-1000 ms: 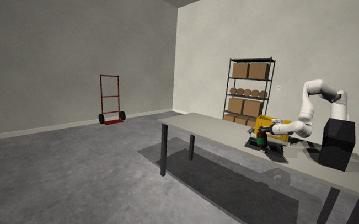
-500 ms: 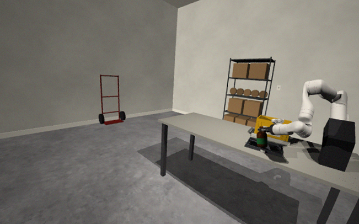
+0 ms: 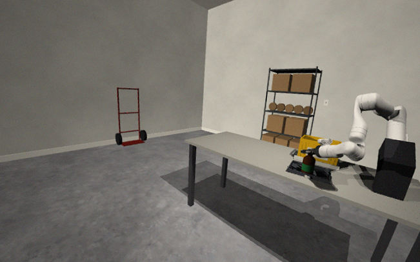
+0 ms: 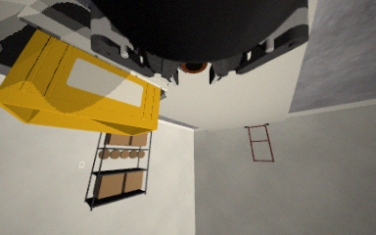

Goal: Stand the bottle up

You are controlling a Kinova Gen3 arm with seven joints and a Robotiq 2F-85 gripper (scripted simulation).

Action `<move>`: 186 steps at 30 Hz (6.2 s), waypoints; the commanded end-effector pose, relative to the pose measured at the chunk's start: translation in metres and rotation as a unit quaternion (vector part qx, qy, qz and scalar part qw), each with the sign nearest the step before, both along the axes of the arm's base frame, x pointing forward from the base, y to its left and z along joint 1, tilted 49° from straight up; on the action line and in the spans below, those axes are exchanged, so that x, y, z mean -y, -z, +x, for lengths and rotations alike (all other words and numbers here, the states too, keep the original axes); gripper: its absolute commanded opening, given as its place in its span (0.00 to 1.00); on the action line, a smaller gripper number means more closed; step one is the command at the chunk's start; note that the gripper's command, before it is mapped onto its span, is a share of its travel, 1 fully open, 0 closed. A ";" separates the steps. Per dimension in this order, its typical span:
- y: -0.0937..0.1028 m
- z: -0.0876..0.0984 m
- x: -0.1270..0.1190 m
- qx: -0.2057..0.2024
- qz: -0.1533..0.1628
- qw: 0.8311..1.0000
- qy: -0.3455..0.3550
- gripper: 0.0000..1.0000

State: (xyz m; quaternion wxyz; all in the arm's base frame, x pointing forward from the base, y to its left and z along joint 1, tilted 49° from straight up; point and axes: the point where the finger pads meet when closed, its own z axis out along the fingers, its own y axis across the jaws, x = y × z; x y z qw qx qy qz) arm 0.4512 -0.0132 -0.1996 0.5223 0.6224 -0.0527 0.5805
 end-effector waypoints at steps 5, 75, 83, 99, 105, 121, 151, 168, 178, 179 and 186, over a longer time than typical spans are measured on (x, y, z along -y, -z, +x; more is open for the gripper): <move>0.000 0.000 0.000 0.000 0.000 1.000 0.000 1.00; 0.000 0.000 0.000 0.000 0.000 1.000 0.000 1.00; 0.000 0.000 0.000 0.000 0.000 1.000 0.000 1.00; 0.000 0.000 -0.001 0.000 0.000 1.000 0.000 1.00; -0.002 0.000 -0.002 0.000 0.000 1.000 0.000 1.00; -0.013 0.002 -0.015 0.000 0.000 1.000 0.000 1.00; -0.053 0.006 -0.061 0.000 0.000 1.000 0.000 1.00; -0.065 0.008 -0.074 0.000 0.000 1.000 0.000 1.00; -0.066 0.008 -0.076 0.000 0.000 1.000 0.000 1.00; -0.066 0.008 -0.076 0.000 0.000 1.000 0.000 1.00; -0.066 0.008 -0.076 0.000 0.000 1.000 0.000 0.00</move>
